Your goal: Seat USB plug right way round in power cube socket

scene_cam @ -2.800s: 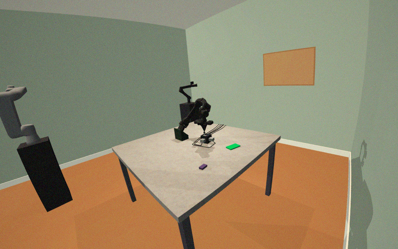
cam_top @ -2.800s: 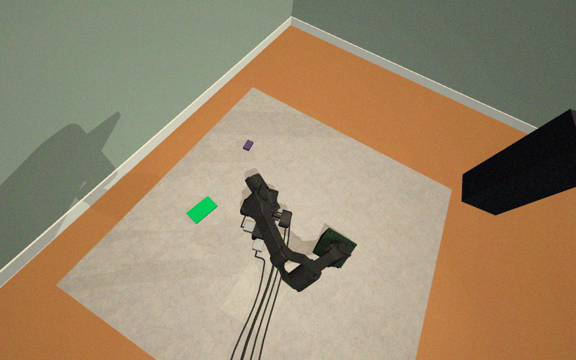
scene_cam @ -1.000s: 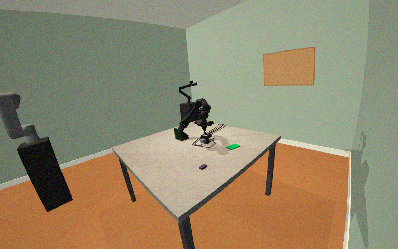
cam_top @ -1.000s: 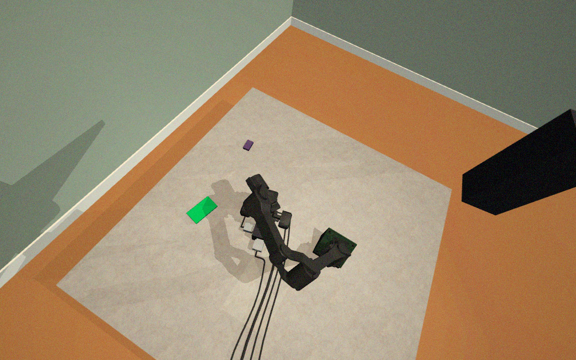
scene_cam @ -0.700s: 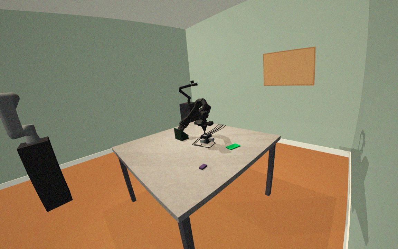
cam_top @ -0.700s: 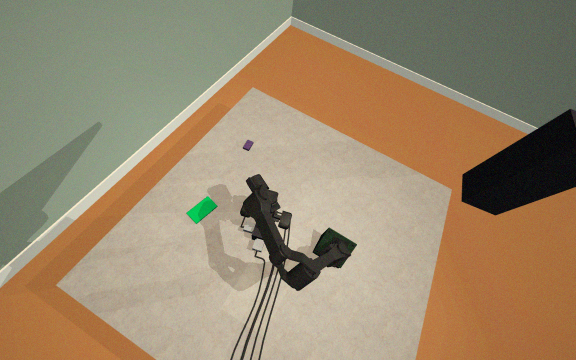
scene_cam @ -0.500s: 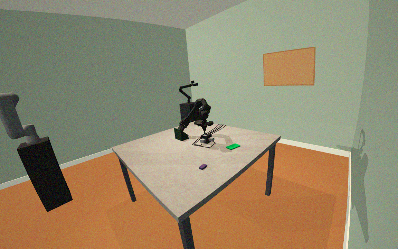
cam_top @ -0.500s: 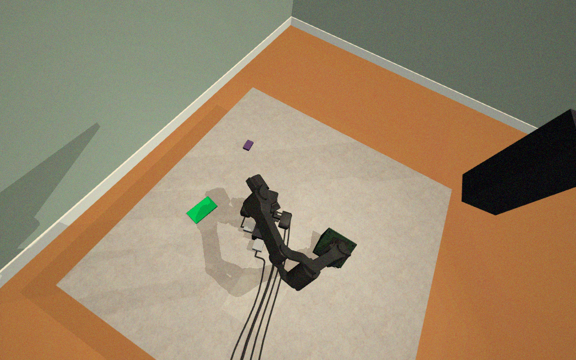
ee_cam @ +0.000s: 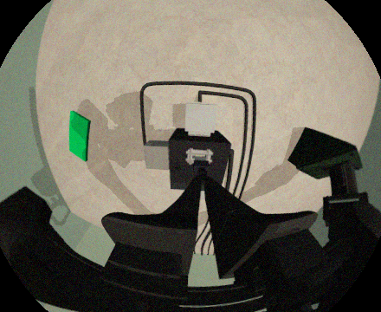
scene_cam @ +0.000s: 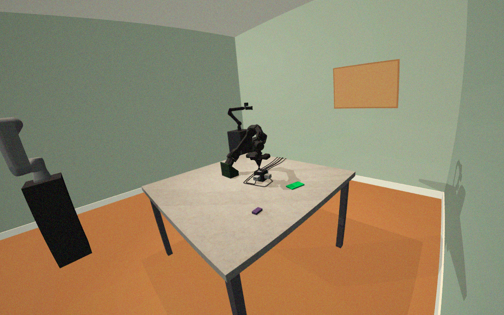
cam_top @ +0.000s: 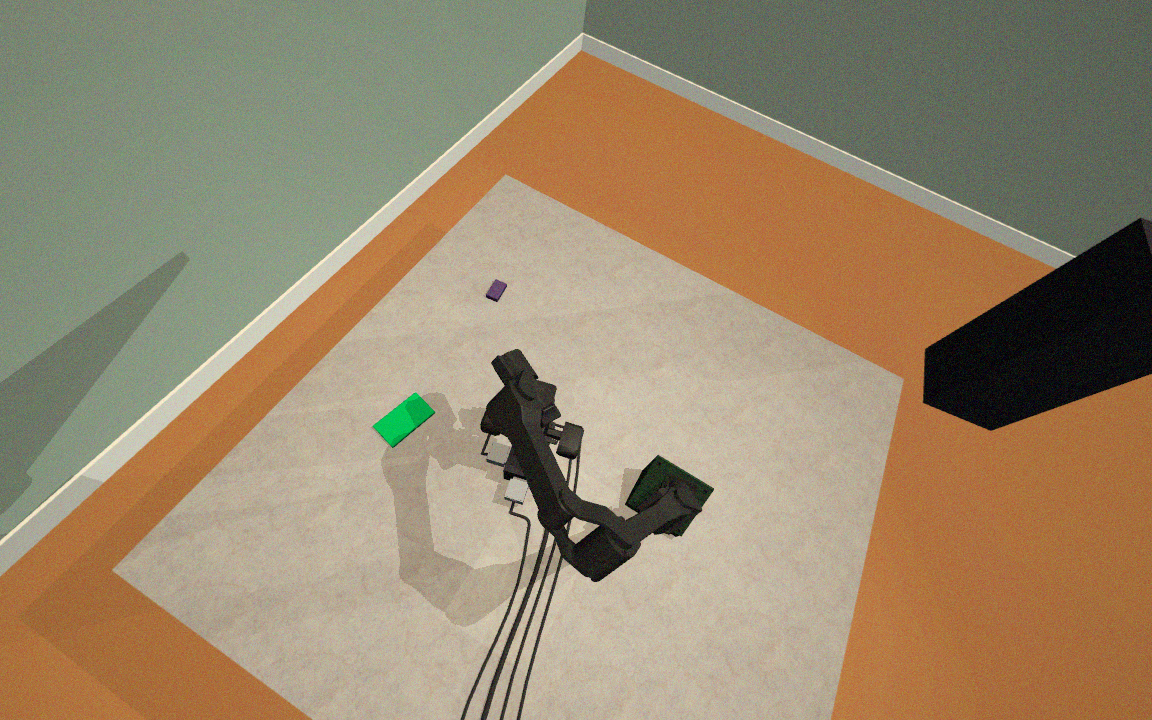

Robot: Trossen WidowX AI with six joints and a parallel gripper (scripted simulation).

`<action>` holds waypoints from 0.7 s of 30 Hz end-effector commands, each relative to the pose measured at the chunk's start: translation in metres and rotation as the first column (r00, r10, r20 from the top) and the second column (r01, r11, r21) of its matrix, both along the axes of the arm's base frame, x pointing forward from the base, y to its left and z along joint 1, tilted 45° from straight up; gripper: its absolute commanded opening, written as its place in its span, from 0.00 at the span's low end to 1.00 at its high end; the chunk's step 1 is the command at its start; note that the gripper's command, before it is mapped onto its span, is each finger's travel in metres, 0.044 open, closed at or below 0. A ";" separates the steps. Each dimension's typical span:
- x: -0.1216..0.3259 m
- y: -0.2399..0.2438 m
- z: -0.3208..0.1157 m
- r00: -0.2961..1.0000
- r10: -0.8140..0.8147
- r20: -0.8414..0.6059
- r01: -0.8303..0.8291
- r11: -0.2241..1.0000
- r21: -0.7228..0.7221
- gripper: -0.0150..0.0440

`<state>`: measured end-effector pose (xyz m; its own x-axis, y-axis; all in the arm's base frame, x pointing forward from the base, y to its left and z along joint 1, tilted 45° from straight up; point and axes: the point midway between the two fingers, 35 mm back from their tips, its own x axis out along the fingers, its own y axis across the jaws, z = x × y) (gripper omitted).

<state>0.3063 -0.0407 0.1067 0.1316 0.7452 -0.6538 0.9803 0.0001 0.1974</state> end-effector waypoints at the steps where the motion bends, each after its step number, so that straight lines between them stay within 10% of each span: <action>1: 0.001 0.000 0.000 1.000 -0.004 0.002 0.004 1.000 0.003 0.25; 21: 0.001 0.002 -0.002 1.000 -0.004 0.002 0.004 1.000 0.003 0.25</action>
<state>0.3067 -0.0390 0.1049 0.1316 0.7452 -0.6537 0.9803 0.0000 0.1974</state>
